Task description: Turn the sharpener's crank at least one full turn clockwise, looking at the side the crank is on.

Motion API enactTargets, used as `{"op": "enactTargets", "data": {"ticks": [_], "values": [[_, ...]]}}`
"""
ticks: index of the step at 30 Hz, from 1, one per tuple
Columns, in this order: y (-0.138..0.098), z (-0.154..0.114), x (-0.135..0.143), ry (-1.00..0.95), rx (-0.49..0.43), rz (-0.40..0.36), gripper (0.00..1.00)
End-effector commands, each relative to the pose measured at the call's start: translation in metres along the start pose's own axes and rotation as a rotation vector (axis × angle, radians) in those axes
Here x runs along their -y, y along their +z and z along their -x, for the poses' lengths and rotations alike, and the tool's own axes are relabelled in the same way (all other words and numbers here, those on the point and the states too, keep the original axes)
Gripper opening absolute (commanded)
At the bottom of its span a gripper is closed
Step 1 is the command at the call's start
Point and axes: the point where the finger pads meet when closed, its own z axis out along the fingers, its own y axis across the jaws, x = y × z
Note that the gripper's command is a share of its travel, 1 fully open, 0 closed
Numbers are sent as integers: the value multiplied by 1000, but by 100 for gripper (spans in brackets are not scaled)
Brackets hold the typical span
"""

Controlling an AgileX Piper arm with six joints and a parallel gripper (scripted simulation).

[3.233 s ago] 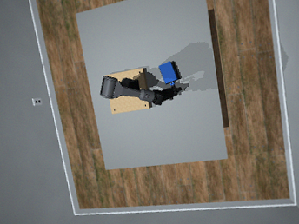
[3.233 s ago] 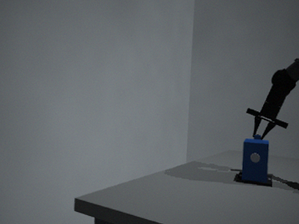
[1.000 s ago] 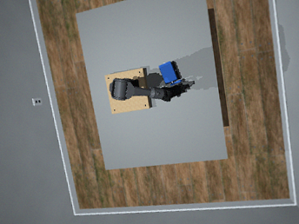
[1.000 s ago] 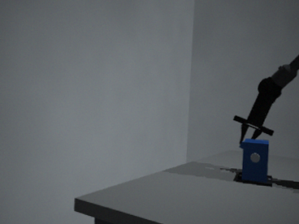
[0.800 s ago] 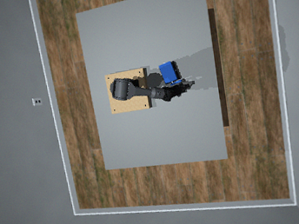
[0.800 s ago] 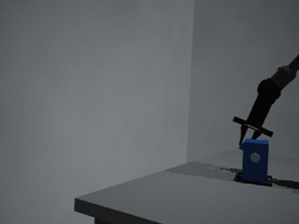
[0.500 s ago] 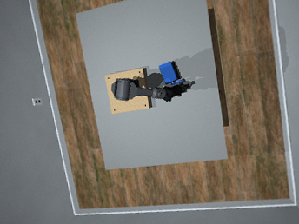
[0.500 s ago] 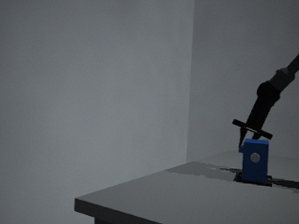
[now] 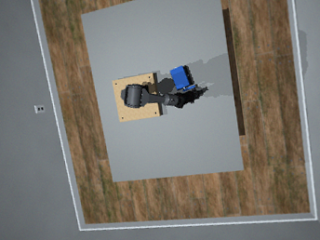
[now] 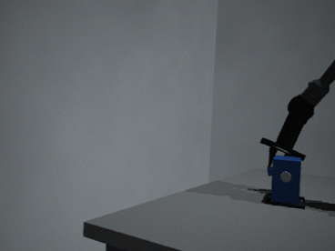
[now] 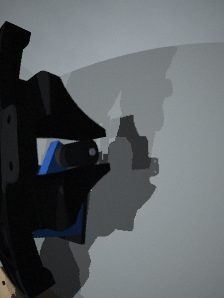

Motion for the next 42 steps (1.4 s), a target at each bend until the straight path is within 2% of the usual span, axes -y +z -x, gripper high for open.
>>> {"op": "enactTargets", "data": {"ticks": [1, 42], "values": [[2, 0, 2, 0, -2, -3, 20], [20, 0, 28, 1, 0, -2, 20]]}}
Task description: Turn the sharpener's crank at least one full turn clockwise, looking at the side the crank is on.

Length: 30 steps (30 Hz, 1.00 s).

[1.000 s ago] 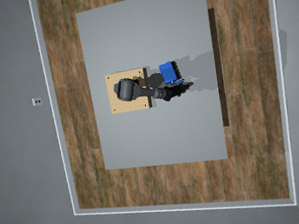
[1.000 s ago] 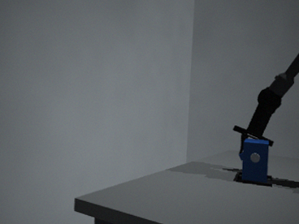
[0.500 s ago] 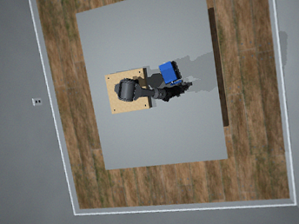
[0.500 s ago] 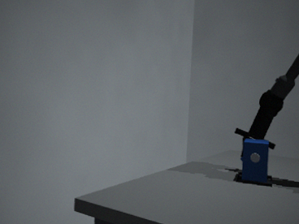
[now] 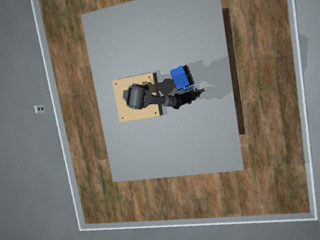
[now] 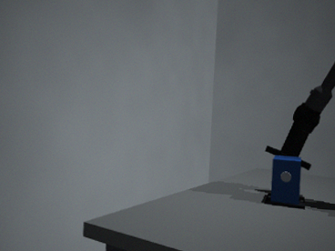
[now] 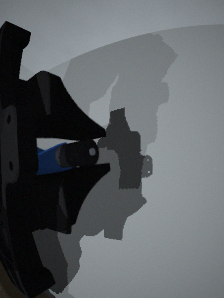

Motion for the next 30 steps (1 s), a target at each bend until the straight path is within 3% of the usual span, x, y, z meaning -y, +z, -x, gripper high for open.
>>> {"op": "enactTargets", "data": {"ticks": [1, 30], "values": [[1, 0, 3, 0, -1, -4, 20], [-2, 0, 34, -1, 0, -1, 20]]}}
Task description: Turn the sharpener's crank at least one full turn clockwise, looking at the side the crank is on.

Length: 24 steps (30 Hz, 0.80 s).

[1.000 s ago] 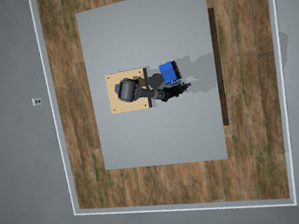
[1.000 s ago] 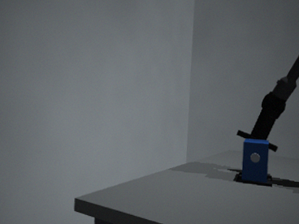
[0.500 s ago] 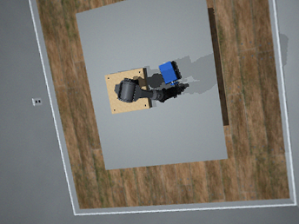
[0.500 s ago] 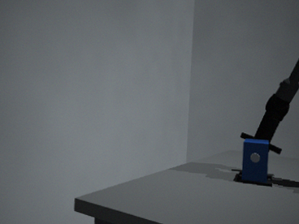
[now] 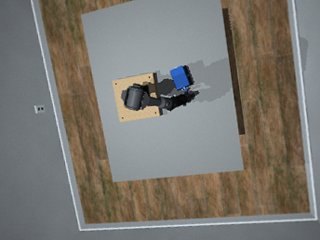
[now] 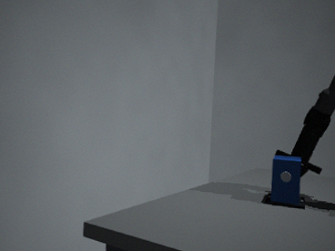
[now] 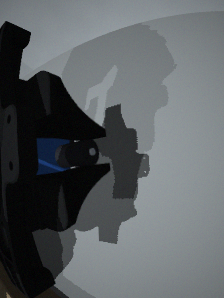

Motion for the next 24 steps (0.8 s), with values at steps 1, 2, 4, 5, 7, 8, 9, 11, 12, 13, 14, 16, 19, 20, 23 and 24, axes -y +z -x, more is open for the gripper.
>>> {"op": "enactTargets", "data": {"ticks": [1, 2, 4, 5, 7, 8, 9, 11, 12, 13, 14, 16, 19, 20, 23, 24], "values": [[-2, 0, 2, -1, 1, 2, 20], [-2, 0, 2, -1, 1, 2, 20], [-3, 0, 4, -1, 1, 2, 20], [-3, 0, 5, -1, 0, 2, 20], [-4, 0, 7, -1, 0, 2, 20], [-5, 0, 8, -2, 0, 1, 20], [-6, 0, 9, -2, 0, 1, 20], [-7, 0, 12, -3, 0, 1, 20], [-8, 0, 13, -3, 0, 1, 20], [-9, 0, 14, -3, 0, 1, 20], [-10, 0, 15, -3, 0, 1, 20], [-11, 0, 16, -2, 0, 1, 20], [-13, 0, 18, -2, 0, 1, 20], [-13, 0, 18, -2, 0, 1, 20], [-16, 0, 21, -1, 0, 1, 20], [-17, 0, 21, -1, 0, 1, 20]]}}
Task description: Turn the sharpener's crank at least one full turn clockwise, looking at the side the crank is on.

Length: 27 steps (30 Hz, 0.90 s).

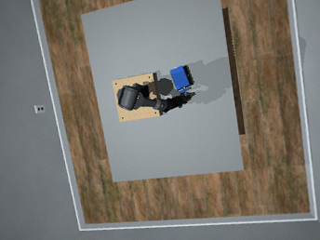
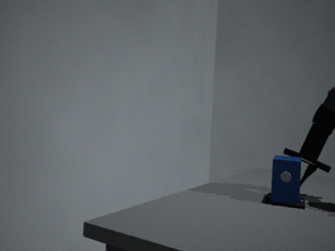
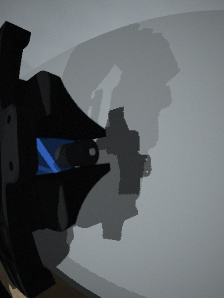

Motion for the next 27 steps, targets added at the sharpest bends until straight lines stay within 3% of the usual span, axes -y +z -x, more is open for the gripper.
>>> {"op": "enactTargets", "data": {"ticks": [1, 27], "values": [[-2, 0, 1, 1, 0, 0, 20], [-29, 1, 8, 0, 3, 3, 20]]}}
